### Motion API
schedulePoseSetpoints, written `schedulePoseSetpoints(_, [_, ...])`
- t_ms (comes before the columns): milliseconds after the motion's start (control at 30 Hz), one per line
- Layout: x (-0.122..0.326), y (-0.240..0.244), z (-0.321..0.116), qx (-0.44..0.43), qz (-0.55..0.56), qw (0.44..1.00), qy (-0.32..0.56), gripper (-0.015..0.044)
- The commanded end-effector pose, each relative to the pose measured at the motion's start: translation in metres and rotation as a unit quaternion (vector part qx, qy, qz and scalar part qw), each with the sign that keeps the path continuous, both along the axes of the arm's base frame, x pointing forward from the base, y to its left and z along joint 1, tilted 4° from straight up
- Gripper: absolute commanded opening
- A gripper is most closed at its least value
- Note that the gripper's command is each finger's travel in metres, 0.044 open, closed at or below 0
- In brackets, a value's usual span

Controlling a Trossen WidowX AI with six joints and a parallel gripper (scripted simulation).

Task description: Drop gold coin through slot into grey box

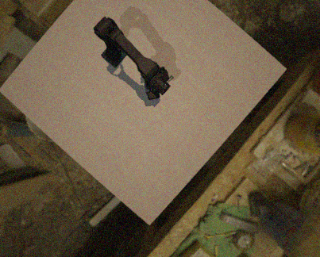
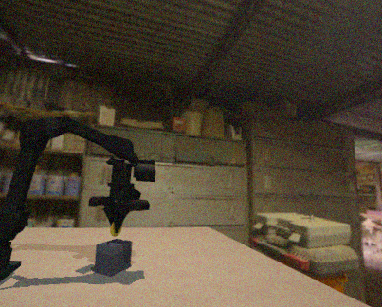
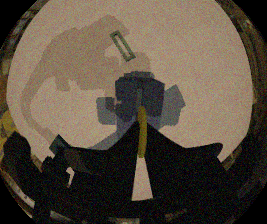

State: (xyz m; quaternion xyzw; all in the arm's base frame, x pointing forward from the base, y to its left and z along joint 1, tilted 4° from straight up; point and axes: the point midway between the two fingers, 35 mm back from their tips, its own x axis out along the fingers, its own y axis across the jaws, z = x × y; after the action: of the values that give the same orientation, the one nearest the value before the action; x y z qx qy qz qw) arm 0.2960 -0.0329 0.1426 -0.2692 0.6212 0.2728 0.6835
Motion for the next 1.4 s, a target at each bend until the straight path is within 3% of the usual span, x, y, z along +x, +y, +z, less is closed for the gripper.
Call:
schedulePoseSetpoints(0, [0.0009, 0.0009, -0.0001, 0.000, 0.000, 1.000, 0.000, 0.0000])
schedulePoseSetpoints(1367, [0.0006, -0.0014, -0.0042, 0.000, 0.001, 1.000, 0.002, 0.0000])
